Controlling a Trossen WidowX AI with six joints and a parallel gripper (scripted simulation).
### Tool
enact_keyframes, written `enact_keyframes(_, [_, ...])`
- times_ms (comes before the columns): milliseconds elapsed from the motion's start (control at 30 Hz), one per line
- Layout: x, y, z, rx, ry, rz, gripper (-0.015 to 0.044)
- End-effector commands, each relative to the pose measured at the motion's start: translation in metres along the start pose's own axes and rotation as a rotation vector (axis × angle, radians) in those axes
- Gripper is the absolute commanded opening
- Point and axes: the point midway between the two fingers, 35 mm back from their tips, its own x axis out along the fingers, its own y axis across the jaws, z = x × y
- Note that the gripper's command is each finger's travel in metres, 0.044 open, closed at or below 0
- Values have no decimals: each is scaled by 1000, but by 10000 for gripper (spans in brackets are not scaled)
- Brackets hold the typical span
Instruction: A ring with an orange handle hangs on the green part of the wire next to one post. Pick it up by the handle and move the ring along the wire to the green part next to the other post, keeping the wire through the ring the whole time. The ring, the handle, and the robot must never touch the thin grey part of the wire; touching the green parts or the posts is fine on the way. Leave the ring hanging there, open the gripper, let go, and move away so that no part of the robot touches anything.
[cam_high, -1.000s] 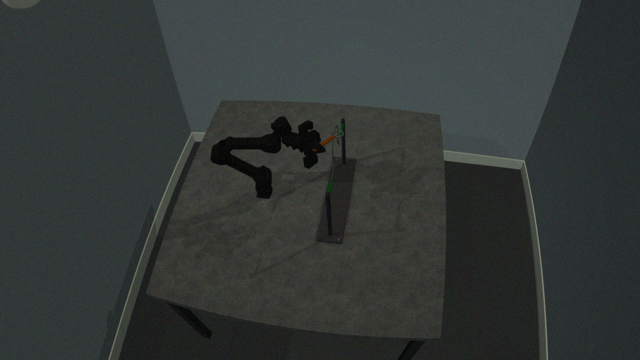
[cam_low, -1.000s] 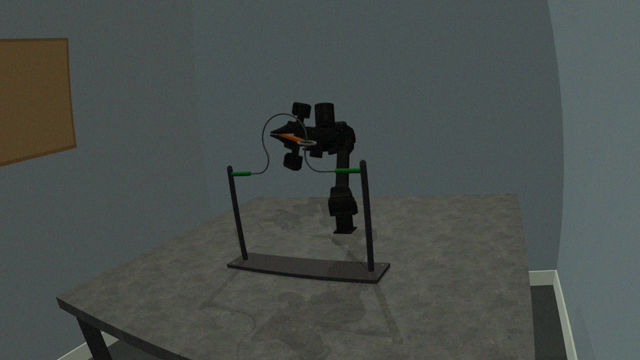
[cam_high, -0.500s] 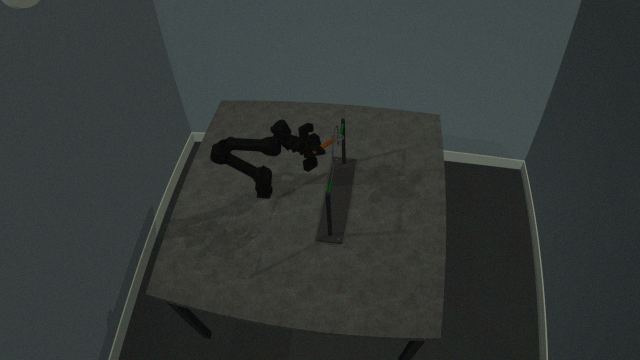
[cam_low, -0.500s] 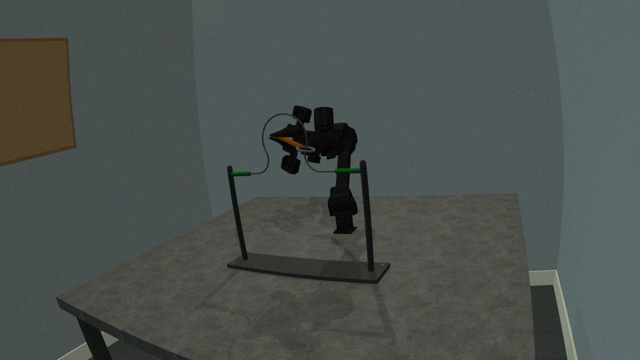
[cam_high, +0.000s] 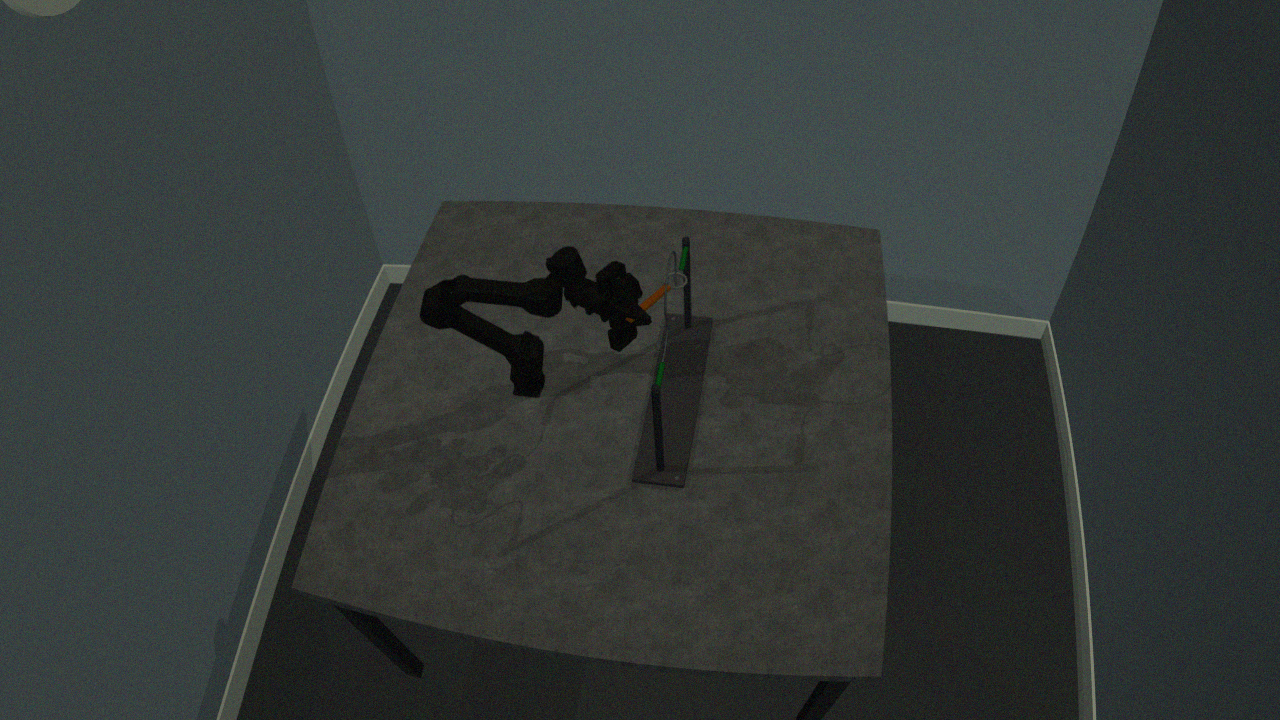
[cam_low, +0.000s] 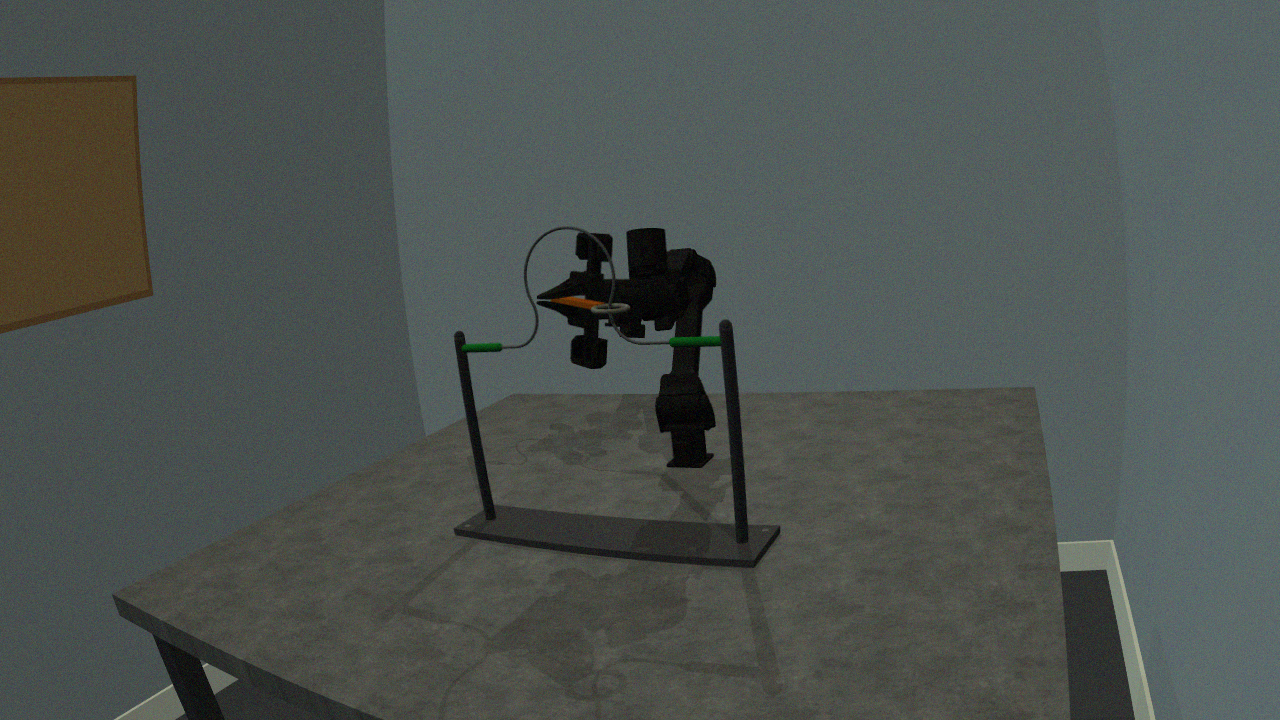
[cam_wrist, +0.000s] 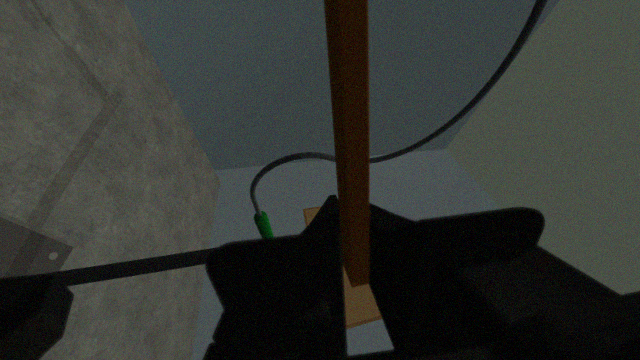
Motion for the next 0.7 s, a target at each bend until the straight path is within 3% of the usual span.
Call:
enact_keyframes(0, [-2, 13, 0, 70, 13, 41, -150])
enact_keyframes(667, [-21, 77, 19, 476, 66, 275, -150])
